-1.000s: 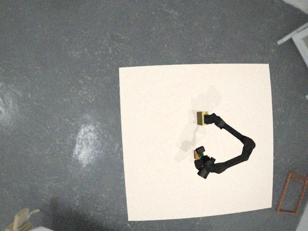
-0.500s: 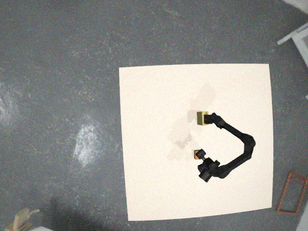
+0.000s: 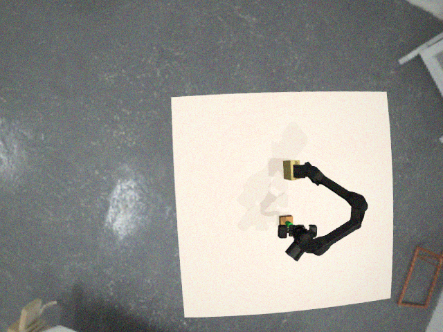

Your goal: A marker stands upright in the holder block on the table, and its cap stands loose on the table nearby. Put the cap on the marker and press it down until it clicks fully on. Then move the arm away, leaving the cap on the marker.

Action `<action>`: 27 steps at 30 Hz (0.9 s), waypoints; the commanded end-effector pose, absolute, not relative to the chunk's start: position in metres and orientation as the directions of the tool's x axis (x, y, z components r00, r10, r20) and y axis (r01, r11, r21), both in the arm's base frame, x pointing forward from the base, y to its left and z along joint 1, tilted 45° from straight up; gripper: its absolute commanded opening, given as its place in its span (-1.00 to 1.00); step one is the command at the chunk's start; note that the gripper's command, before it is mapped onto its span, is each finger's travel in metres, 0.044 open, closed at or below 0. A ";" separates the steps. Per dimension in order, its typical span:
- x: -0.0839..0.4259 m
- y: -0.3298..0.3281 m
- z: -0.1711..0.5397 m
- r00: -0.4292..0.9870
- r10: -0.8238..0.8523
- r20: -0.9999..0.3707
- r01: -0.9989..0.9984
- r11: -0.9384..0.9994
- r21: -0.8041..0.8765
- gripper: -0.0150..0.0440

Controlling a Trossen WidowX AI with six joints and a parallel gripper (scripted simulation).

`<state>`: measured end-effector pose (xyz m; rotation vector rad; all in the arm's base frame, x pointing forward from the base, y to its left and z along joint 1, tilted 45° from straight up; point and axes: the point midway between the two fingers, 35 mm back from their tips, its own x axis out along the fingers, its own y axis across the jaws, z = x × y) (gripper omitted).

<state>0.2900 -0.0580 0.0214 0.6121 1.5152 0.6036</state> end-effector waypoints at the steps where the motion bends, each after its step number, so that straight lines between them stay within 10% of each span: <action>1: 0.291 -0.058 0.022 -0.019 0.699 -0.715 -0.052 0.713 0.699 -0.49; 27: 0.290 -0.036 0.001 -0.018 0.700 -0.714 -0.052 0.713 0.700 -0.49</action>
